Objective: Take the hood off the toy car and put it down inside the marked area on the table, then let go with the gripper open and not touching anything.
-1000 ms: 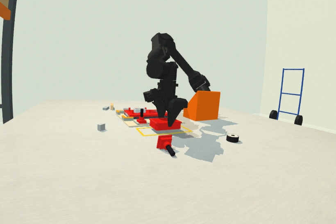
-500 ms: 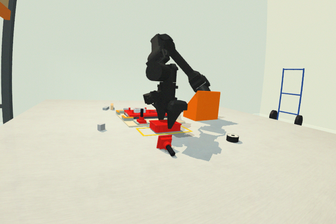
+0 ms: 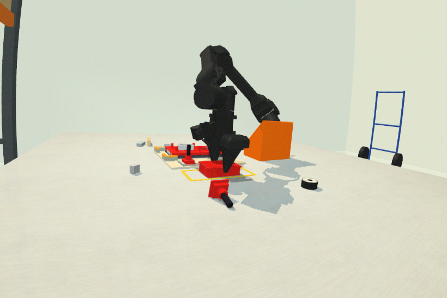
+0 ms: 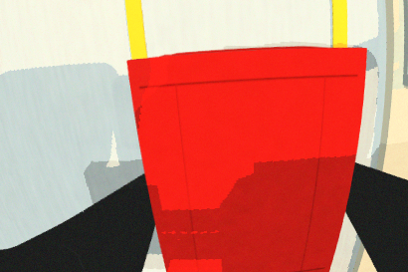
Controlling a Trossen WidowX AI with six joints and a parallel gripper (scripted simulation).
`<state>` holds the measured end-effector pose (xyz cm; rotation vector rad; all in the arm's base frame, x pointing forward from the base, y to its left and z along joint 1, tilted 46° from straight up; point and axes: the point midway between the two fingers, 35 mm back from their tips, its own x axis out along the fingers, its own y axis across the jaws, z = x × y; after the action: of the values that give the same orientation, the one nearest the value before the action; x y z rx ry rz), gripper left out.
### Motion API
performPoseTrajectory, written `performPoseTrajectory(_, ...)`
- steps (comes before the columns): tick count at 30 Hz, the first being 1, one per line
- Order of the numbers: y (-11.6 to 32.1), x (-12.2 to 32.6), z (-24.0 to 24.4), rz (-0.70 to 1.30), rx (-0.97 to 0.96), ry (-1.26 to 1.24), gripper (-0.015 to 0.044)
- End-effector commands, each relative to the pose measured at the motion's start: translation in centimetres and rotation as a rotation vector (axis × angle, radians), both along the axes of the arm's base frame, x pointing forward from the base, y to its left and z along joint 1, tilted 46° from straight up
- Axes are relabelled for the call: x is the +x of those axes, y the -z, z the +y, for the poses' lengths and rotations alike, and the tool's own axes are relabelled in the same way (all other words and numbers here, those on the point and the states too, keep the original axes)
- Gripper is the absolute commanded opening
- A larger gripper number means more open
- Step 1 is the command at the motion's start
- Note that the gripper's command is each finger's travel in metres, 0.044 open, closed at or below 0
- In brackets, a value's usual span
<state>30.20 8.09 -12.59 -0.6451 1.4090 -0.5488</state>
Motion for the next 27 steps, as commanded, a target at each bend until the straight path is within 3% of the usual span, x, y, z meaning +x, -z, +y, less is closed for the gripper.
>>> performPoseTrajectory(1,0.0,0.0,0.0,-0.001,0.0,0.0,0.0262)
performPoseTrajectory(8,-0.1,0.0,0.2,-0.001,0.0,0.0,0.044)
performPoseTrajectory(17,-5.0,-0.7,5.1,-0.001,-0.006,0.0,0.044)
performPoseTrajectory(27,-5.1,-0.7,5.2,-0.001,-0.006,0.0,0.044)
